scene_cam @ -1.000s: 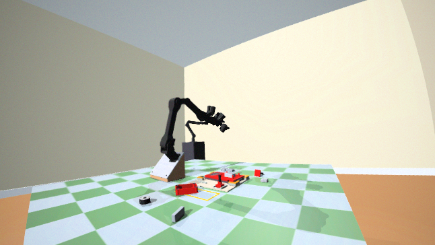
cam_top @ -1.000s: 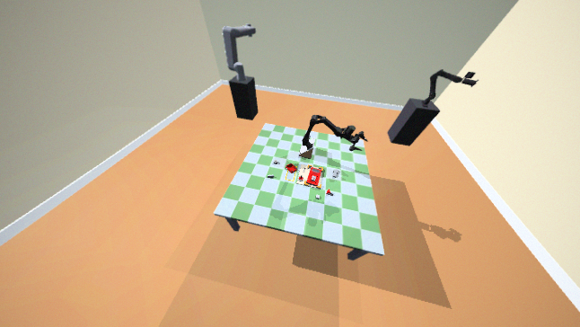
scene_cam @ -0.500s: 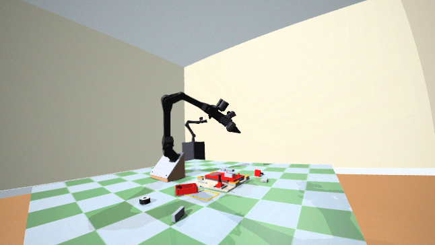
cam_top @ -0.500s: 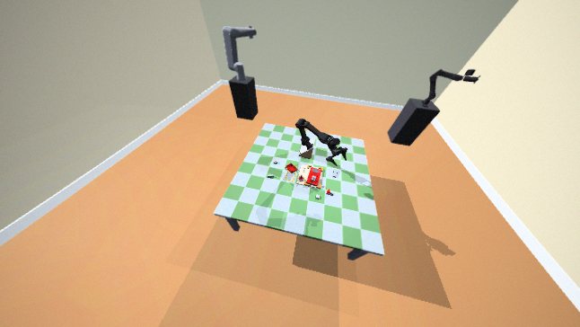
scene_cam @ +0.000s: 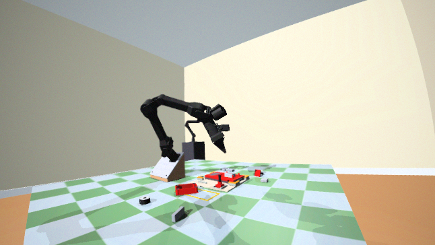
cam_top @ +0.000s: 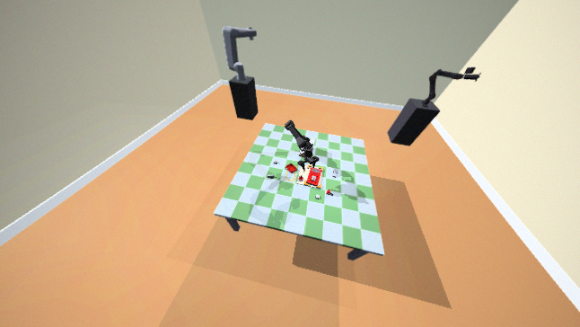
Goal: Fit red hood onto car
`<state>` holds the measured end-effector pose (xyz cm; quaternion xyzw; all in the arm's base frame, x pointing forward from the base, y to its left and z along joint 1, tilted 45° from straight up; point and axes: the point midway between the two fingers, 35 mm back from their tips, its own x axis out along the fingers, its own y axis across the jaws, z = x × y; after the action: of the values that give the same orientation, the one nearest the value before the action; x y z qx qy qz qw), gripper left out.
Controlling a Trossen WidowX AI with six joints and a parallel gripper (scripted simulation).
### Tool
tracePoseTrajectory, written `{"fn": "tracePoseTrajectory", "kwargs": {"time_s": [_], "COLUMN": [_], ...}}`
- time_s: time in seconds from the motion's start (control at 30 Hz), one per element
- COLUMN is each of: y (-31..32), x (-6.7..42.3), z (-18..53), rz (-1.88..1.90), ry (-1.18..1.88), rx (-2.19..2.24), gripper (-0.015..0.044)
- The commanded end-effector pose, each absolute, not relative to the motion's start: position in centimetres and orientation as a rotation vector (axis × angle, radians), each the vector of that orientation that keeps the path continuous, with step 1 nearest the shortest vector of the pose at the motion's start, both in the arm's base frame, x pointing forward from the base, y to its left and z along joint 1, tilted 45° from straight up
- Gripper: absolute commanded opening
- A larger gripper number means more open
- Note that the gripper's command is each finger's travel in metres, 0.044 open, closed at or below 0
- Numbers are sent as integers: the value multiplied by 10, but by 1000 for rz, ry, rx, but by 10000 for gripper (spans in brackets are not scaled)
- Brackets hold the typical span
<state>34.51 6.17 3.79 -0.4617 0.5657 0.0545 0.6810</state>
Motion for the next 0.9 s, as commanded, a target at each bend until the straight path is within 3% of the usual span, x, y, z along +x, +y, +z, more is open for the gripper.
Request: {"fn": "tracePoseTrajectory", "kwargs": {"time_s": [0.0,0.3,0.87], "y": [2,-102,-106], "x": [324,256,253], "z": [59,109,103], "rz": [90,101,103], "ry": [1407,1730,1737], "rx": [-1138,-1278,-1279], "gripper": [440,440,440]}}
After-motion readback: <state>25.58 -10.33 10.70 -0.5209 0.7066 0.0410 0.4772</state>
